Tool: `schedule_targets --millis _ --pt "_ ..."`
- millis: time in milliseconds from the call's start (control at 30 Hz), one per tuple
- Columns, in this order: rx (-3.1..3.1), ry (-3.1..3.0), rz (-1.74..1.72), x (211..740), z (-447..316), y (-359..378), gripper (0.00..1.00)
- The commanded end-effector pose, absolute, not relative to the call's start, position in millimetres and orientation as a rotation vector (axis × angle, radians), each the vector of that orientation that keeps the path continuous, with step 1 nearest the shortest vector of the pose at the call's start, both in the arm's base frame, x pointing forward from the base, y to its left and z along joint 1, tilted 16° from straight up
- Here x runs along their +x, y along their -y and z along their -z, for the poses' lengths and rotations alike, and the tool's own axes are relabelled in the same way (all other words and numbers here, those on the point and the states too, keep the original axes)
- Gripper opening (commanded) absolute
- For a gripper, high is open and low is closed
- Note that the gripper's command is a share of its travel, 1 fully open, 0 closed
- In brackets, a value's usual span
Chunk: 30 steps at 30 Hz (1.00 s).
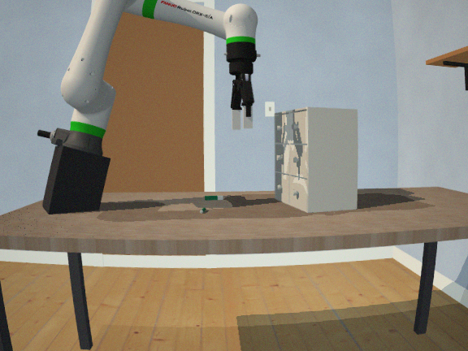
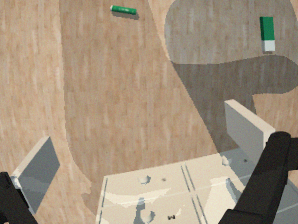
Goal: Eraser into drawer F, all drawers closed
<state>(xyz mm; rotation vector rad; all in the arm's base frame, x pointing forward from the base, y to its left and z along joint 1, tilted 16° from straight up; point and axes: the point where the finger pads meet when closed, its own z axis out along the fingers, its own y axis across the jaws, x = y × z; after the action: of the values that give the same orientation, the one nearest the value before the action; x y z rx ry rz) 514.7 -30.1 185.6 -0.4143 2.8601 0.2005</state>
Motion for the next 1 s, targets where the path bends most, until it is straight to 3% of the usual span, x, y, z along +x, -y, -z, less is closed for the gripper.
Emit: schedule_targets --millis 0,967 --pt "-0.413 -2.856 -0.201 515 -186 30 1.0" --pt "-0.325 -2.44 -0.255 556 -161 15 1.0"
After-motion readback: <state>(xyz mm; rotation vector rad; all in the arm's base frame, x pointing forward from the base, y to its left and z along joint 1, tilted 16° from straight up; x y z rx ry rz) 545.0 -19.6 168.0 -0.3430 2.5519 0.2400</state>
